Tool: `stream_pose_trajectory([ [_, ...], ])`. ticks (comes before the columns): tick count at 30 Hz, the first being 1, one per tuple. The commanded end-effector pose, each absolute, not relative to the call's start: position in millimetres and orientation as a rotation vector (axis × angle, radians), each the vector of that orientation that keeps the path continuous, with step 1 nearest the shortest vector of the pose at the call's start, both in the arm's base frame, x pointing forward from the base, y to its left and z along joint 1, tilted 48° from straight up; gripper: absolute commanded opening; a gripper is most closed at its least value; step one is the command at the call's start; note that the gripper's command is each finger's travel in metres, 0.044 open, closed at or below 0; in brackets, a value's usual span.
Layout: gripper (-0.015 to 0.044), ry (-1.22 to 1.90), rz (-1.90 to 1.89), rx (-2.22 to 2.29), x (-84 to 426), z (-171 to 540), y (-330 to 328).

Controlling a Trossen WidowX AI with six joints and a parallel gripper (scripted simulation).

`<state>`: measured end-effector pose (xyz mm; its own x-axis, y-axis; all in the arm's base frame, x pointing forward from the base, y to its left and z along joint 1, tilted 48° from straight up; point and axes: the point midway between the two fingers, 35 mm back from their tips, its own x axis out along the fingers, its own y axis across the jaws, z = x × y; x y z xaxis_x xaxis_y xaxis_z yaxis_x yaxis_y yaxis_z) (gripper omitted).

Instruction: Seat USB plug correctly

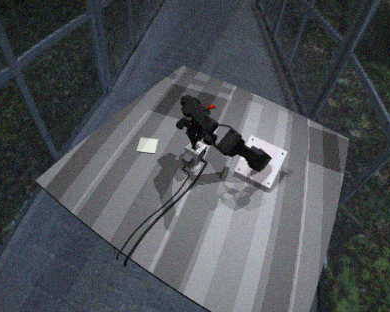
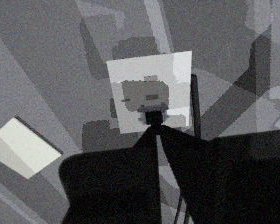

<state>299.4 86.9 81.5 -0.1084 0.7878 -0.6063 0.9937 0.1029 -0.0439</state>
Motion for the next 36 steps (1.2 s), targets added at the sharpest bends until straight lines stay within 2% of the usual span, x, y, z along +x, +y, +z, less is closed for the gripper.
stream_pose_trajectory([
  [1, 0.0000, 1.960, -0.634, 1.734, 298.3, 80.1, 89.2],
  [9, 0.0000, 1.960, -0.634, 1.734, 298.3, 80.1, 89.2],
  [13, 0.0095, 1.954, -0.634, 1.736, 299.4, 81.5, 87.0],
  [36, 0.0095, 1.955, -0.634, 1.734, 299.8, 84.7, 83.8],
])
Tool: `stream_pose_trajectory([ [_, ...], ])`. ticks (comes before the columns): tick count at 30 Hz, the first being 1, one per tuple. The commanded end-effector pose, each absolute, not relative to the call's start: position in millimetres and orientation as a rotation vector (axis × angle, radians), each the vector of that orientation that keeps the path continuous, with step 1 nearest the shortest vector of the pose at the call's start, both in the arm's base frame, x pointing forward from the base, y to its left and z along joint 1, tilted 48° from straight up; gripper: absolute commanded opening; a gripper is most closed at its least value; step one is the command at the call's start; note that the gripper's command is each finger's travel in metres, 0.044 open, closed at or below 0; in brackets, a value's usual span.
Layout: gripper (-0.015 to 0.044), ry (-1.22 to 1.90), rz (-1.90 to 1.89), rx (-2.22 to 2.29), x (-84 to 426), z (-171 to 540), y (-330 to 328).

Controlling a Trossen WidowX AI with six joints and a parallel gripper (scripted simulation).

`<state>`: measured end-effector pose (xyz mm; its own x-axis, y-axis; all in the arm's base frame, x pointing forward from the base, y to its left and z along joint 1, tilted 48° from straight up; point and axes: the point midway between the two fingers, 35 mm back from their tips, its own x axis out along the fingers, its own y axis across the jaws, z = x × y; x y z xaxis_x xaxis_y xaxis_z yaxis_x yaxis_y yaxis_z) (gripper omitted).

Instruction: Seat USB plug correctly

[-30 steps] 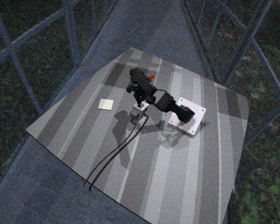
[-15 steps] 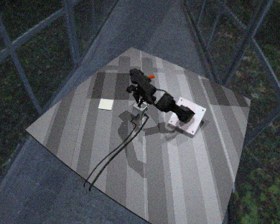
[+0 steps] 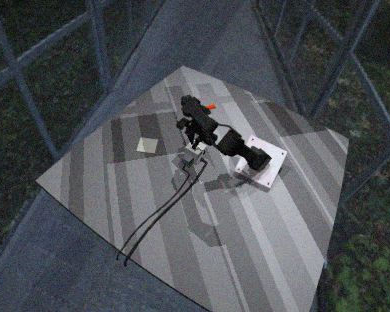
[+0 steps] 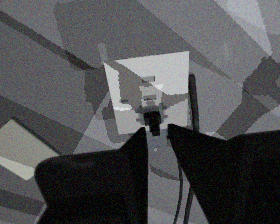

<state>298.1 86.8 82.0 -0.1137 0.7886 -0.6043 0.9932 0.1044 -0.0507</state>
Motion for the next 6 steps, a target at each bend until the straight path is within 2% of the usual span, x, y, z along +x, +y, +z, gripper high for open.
stream_pose_trajectory([
  [1, 0.0095, 1.955, -0.634, 1.734, 299.9, 85.4, 83.0],
  [6, 0.0095, 1.955, -0.635, 1.734, 300.5, 88.7, 79.4],
])
